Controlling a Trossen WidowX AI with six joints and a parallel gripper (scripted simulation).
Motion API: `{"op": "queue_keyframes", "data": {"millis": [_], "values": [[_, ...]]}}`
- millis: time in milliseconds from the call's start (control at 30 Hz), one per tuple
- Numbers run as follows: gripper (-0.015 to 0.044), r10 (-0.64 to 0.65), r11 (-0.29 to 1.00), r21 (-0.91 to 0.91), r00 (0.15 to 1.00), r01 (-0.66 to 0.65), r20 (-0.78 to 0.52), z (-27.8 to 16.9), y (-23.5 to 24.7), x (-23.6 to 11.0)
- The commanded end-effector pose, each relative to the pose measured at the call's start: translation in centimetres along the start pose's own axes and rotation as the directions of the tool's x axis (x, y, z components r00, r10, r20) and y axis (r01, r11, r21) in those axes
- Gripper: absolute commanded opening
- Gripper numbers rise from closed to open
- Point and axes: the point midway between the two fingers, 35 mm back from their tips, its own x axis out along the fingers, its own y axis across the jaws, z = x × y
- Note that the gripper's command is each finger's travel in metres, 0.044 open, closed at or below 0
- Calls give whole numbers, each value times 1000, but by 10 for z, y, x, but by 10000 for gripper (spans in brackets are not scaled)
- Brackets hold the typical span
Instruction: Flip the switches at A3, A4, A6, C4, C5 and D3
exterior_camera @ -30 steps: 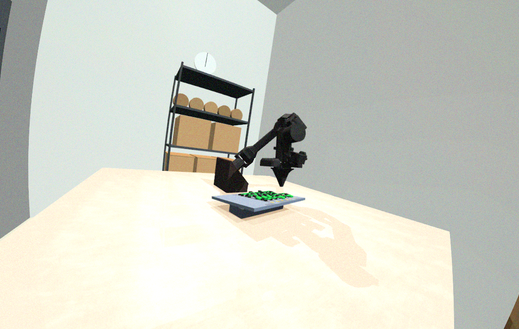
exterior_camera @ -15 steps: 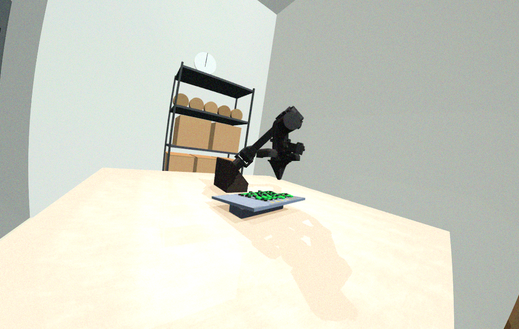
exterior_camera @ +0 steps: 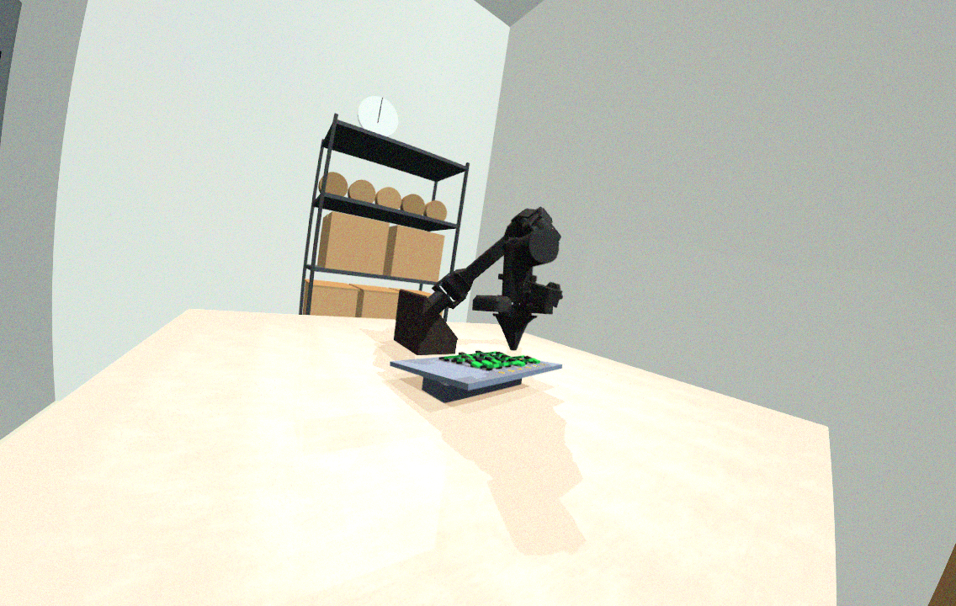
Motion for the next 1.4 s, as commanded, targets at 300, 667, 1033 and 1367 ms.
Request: {"op": "queue_keyframes", "data": {"millis": [300, 667, 1033, 1367], "values": [[0, 2, 1000, 6, 1000, -2, -4, -1, -1, 18], [0, 2, 1000, 6, 1000, -2, -4, -1, -1, 19], [0, 2, 1000, 6, 1000, -2, -4, -1, -1, 19], [0, 2, 1000, 6, 1000, -2, -4, -1, -1, 21]]}}
